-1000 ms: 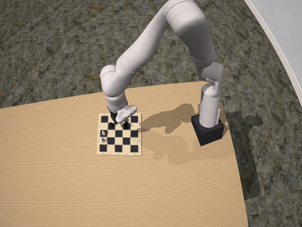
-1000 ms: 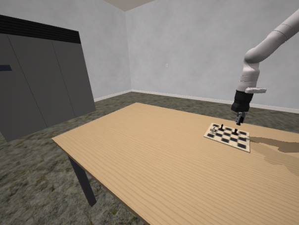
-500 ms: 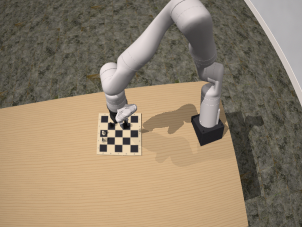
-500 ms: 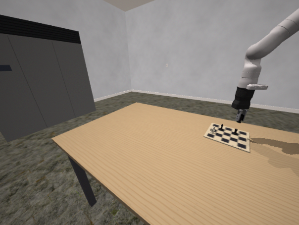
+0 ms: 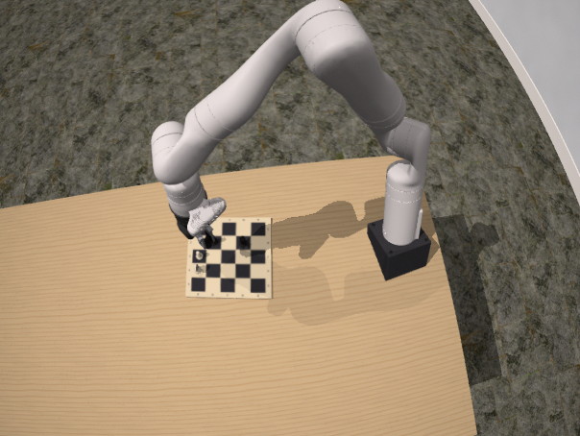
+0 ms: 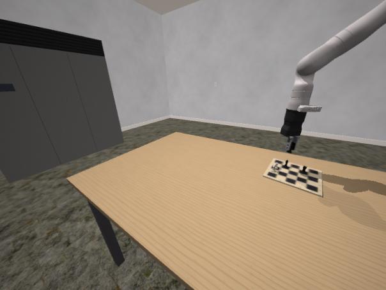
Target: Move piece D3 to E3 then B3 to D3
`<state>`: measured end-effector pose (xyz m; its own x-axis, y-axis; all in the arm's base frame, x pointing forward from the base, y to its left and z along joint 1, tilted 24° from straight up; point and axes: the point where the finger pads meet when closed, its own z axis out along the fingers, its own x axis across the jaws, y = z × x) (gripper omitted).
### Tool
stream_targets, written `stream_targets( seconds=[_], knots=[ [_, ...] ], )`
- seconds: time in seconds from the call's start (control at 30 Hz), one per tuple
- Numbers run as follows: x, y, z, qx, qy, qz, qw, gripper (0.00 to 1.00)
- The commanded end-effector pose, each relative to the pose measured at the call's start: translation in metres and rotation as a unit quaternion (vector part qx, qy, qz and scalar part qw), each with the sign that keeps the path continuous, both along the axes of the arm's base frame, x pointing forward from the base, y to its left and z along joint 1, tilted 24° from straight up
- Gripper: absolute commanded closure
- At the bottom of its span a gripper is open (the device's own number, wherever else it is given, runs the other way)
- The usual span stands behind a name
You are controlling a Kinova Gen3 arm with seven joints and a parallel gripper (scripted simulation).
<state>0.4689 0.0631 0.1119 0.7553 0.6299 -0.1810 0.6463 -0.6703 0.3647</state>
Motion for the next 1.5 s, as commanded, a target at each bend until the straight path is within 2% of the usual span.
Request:
stream_targets(
  seconds=[0.0,0.43,0.5,0.73,0.8,1.2,1.47],
  knots=[
    [0.001,-0.004,-0.002,-0.004,0.008,0.001,1.000,1.00],
    [-0.001,-0.007,-0.006,-0.004,0.011,0.000,1.000,1.00],
    [0.003,-0.009,-0.010,-0.004,0.005,0.002,1.000,1.00],
    [0.006,-0.019,-0.032,-0.004,0.005,0.002,1.000,1.00],
    [0.006,-0.019,-0.032,-0.004,0.005,0.002,1.000,1.00],
    [0.011,-0.040,-0.080,-0.005,0.005,0.002,1.000,1.00],
    [0.008,-0.044,-0.090,-0.005,0.011,-0.001,1.000,1.00]
  ],
)
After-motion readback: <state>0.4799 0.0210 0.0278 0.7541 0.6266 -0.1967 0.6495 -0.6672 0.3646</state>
